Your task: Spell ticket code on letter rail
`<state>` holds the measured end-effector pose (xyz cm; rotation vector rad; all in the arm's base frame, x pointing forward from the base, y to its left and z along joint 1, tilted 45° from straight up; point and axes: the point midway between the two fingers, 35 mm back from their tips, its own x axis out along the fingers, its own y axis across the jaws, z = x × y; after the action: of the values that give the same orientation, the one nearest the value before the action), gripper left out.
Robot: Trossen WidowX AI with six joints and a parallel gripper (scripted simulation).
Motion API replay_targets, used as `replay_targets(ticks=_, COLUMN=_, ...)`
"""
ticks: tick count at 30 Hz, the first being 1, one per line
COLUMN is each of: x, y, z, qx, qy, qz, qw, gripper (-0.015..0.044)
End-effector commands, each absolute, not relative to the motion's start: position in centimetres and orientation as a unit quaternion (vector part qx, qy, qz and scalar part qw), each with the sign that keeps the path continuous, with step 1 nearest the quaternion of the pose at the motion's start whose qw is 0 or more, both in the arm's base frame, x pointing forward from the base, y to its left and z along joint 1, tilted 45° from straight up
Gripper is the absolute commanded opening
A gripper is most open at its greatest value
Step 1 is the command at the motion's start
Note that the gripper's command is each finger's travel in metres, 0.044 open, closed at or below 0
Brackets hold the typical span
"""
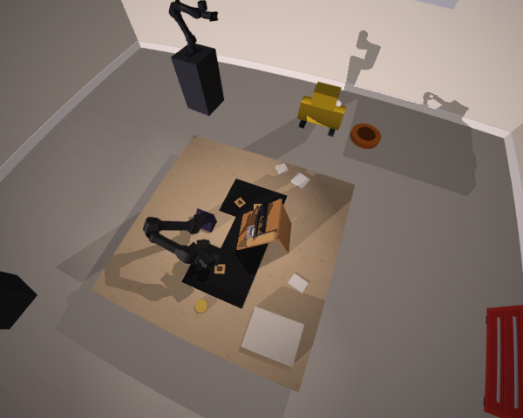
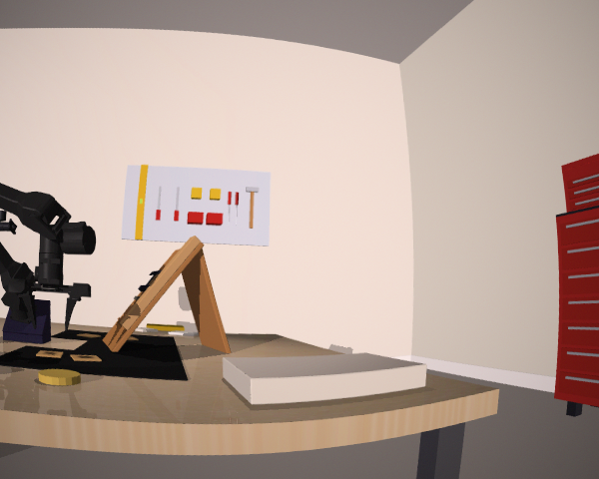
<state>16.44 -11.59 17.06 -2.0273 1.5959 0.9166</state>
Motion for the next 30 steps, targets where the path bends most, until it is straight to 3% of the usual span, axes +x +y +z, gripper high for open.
replay_targets(ticks=1, x=16.4, y=-12.0, z=16.7, qx=-0.725, qy=0.572, qz=0.329, qw=0.198, gripper=0.034)
replay_targets(ticks=30, x=16.8, y=-15.4, z=13.6, qx=-0.725, qy=0.573, qz=0.327, qw=0.196, gripper=0.034)
